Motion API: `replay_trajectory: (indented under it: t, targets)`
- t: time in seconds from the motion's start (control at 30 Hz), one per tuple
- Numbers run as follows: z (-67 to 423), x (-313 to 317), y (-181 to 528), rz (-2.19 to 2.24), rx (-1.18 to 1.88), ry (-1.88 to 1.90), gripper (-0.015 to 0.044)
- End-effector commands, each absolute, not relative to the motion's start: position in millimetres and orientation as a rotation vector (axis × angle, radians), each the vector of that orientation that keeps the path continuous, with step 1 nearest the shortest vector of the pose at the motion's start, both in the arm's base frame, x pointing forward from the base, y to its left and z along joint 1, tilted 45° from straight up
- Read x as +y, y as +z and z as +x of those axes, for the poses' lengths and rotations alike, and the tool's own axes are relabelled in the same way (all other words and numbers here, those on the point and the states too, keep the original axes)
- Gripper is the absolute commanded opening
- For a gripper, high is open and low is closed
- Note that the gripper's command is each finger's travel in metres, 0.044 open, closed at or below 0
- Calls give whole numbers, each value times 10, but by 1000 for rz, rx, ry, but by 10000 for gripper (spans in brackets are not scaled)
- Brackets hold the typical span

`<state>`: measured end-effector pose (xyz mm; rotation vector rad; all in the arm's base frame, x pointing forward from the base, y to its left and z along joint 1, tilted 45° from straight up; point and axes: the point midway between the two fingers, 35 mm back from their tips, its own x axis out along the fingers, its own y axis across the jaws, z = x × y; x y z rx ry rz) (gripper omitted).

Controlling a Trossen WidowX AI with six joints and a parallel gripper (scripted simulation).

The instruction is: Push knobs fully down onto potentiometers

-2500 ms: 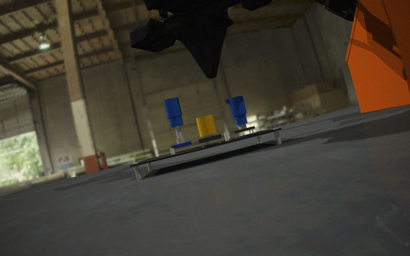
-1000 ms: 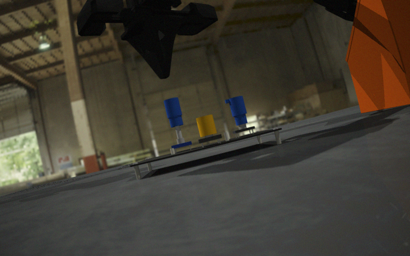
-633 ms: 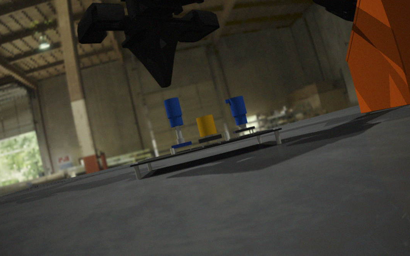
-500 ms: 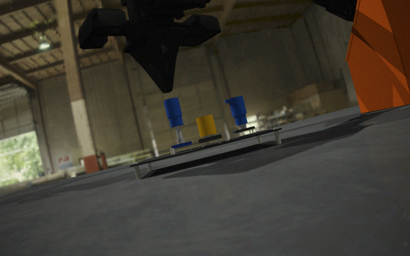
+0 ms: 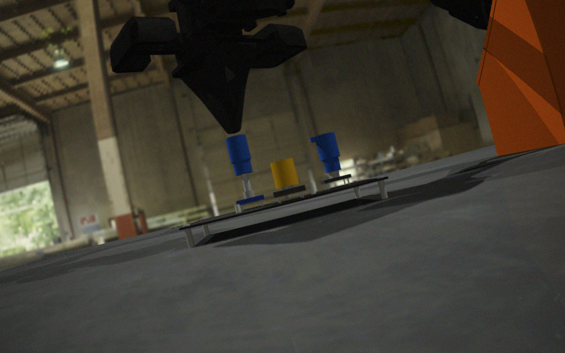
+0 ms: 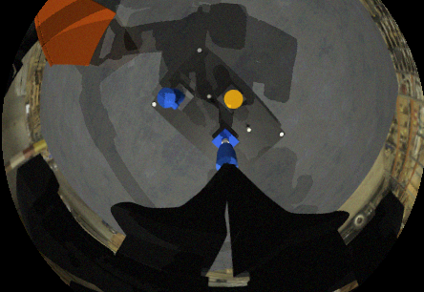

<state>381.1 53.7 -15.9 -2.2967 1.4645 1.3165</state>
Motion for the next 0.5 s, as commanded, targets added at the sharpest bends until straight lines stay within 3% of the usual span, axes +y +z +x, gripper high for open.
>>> replay_trajectory:
  t: [0.0, 0.47]
  targets:
    - [3812, 524, -165, -2305, 1467, 1317, 0]
    - [3818, 498, -191, -2305, 1467, 1317, 0]
